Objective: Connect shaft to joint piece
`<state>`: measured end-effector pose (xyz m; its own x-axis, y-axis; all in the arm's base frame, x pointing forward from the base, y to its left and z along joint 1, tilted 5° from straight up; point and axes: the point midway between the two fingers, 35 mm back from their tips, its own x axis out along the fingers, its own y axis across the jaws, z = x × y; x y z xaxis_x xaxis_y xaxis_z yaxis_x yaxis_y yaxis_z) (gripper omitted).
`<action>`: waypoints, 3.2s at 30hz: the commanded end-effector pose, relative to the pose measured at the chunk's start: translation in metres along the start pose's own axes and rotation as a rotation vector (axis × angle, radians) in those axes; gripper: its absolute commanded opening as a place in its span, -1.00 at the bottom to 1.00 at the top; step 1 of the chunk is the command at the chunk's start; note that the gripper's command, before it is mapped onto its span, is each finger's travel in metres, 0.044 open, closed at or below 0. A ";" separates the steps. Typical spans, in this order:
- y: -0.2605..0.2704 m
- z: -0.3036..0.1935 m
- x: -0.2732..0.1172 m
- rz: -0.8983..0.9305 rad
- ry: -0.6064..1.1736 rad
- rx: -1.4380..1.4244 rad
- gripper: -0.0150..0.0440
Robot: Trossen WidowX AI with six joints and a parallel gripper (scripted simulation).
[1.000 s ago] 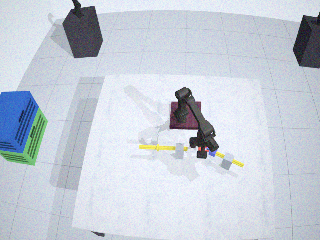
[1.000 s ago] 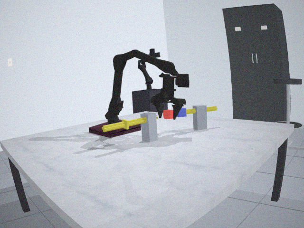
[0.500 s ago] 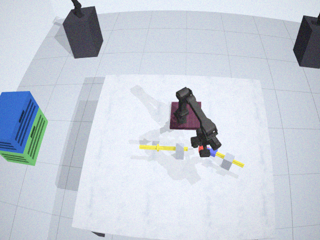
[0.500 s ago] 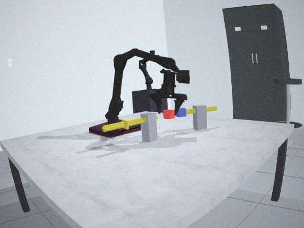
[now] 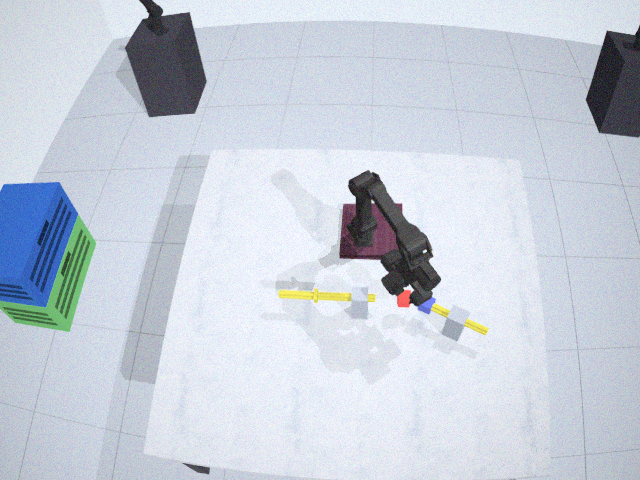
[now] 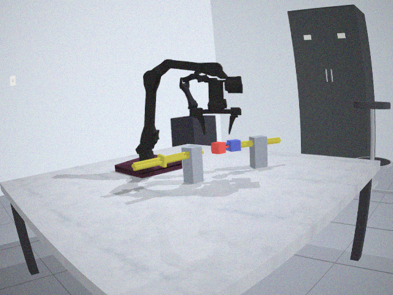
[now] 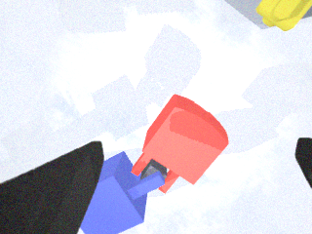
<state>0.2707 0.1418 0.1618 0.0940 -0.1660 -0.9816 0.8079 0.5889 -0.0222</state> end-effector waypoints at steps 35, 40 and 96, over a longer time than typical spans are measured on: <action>-0.027 0.045 -0.055 0.089 0.044 -0.544 0.38; -0.037 0.078 -0.040 0.074 0.055 -0.373 -0.07; -0.186 0.220 0.073 -0.013 0.084 0.649 -0.49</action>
<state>0.2555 -0.1541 0.1423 0.0596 -0.0975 -0.9934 0.9980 -0.0131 0.0612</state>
